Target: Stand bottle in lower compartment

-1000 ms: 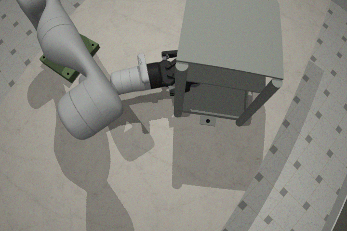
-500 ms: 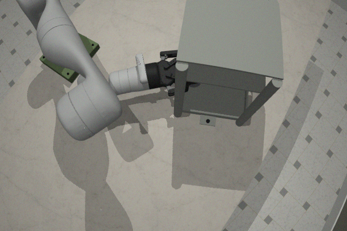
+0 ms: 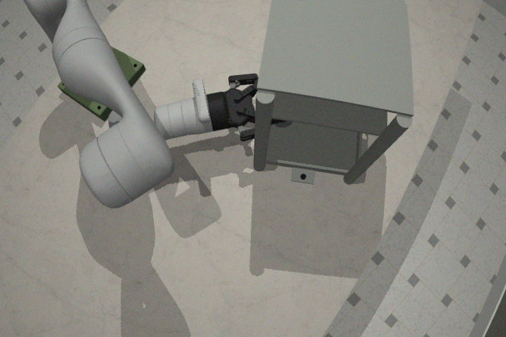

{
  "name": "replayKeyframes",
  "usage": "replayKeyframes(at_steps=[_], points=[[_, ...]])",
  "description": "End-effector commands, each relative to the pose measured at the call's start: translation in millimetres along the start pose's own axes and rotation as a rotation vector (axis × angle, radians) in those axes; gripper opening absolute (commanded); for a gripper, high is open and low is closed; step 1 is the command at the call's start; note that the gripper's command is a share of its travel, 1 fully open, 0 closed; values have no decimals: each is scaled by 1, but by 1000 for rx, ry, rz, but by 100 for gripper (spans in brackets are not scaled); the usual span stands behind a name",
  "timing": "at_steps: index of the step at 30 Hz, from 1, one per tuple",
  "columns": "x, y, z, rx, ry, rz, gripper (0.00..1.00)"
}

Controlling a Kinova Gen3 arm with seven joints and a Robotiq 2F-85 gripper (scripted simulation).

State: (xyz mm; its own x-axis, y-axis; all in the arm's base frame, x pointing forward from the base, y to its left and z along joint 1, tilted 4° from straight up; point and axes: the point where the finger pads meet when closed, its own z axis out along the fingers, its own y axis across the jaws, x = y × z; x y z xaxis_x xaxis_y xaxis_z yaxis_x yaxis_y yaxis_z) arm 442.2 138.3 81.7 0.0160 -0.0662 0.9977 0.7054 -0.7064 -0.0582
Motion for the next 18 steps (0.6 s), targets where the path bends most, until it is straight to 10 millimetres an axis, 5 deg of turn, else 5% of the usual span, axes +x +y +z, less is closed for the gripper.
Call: replayKeyframes(at_steps=[1,18], points=[[0,1,-3,-3,0,1,72],[0,1,-18,-3,0,1,72]])
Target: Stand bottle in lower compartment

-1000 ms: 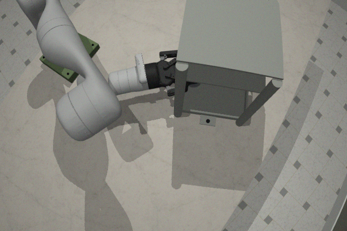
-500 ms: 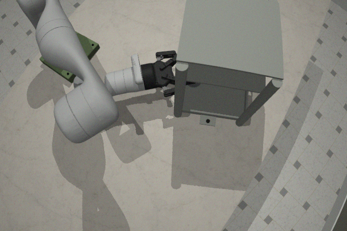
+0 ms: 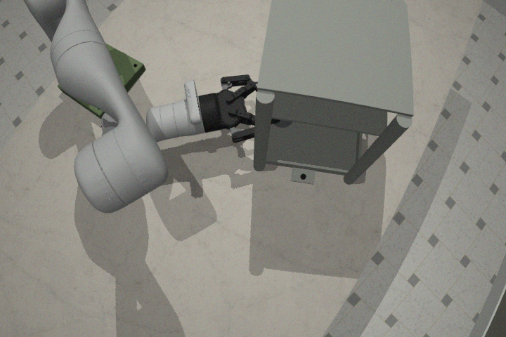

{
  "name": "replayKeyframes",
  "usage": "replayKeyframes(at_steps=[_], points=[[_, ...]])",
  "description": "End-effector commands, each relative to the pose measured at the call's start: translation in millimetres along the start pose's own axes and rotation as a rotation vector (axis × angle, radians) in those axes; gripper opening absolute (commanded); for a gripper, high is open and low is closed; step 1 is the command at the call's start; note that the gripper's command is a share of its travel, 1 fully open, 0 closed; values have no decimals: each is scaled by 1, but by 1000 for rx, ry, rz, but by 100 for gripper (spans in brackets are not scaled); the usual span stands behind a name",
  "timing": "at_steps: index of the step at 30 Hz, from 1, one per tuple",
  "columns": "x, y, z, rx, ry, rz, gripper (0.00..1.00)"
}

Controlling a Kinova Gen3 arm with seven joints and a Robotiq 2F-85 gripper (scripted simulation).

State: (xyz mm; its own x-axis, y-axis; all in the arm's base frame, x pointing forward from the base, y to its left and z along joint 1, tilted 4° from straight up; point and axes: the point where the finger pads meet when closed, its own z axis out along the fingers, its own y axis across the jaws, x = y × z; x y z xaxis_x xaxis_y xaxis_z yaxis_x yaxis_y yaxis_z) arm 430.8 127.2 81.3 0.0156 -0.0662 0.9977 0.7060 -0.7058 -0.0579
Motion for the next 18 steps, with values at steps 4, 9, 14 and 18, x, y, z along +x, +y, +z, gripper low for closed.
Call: replayKeyframes(at_steps=[4,9,14,18], points=[[0,1,-5,-4,0,1,72],[0,1,-9,-4,0,1,72],[0,1,-14,-4,0,1,72],[0,1,-17,-4,0,1,72]])
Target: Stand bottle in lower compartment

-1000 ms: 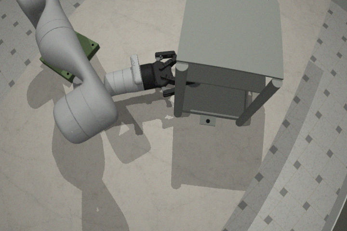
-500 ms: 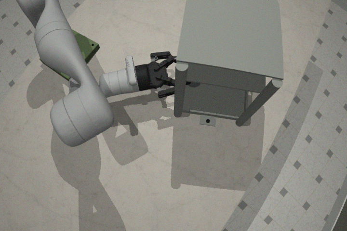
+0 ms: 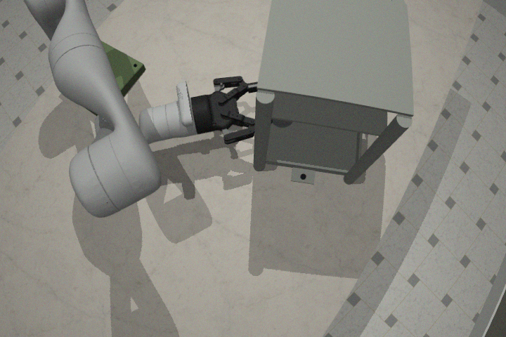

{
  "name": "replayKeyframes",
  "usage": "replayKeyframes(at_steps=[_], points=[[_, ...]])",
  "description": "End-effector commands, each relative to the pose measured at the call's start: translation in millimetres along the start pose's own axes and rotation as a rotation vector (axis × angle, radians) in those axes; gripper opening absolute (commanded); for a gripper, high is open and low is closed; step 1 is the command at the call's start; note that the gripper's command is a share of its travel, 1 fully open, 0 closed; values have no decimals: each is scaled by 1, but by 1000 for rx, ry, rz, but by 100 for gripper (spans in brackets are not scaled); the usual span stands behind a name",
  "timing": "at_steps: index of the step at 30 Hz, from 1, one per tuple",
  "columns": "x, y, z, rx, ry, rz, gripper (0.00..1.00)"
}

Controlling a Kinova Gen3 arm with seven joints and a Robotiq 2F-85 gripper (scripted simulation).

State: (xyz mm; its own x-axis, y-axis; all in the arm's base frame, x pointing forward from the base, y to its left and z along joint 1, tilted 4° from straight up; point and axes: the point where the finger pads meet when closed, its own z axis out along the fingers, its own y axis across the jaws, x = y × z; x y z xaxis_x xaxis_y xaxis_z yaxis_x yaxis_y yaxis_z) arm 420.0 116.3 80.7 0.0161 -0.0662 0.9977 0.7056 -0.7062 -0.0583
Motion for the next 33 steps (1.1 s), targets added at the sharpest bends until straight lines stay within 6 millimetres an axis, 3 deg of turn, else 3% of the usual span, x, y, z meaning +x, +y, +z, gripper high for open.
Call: replayKeyframes(at_steps=[1,33], points=[[0,1,-3,-4,0,1,72],[0,1,-13,-4,0,1,72]])
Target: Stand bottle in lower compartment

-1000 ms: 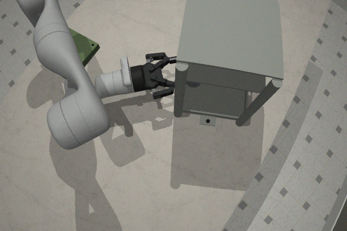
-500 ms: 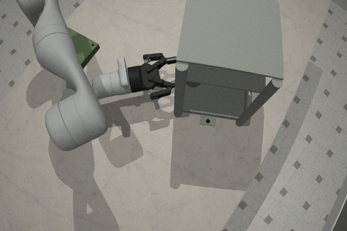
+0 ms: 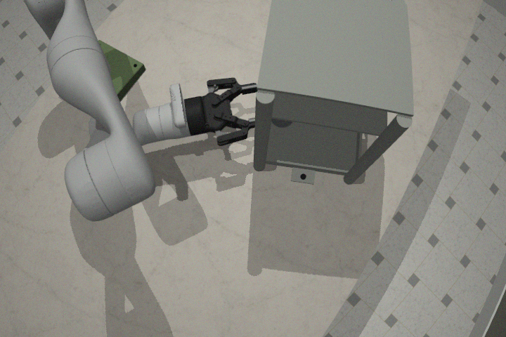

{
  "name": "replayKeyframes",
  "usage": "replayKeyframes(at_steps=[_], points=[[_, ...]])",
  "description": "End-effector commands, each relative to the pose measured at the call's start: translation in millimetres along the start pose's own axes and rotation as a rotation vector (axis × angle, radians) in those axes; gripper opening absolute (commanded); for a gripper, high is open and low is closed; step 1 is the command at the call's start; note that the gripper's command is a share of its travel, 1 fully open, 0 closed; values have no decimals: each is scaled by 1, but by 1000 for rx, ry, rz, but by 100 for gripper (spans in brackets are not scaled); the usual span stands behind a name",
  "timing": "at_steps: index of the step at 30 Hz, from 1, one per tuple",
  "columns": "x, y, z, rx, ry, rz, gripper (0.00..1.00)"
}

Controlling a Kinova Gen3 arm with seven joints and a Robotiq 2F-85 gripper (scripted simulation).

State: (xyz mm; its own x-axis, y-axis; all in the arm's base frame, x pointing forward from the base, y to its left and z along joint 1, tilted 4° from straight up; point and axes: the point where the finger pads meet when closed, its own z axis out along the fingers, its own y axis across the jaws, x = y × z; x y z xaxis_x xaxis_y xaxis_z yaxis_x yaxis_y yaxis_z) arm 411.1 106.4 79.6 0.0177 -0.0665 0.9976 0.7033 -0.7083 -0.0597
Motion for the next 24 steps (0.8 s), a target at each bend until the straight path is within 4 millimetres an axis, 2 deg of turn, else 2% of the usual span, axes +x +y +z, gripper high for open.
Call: replayKeyframes(at_steps=[1,24], points=[[1,0,0,-1,1,-1,72],[1,0,-8,-1,1,-1,72]])
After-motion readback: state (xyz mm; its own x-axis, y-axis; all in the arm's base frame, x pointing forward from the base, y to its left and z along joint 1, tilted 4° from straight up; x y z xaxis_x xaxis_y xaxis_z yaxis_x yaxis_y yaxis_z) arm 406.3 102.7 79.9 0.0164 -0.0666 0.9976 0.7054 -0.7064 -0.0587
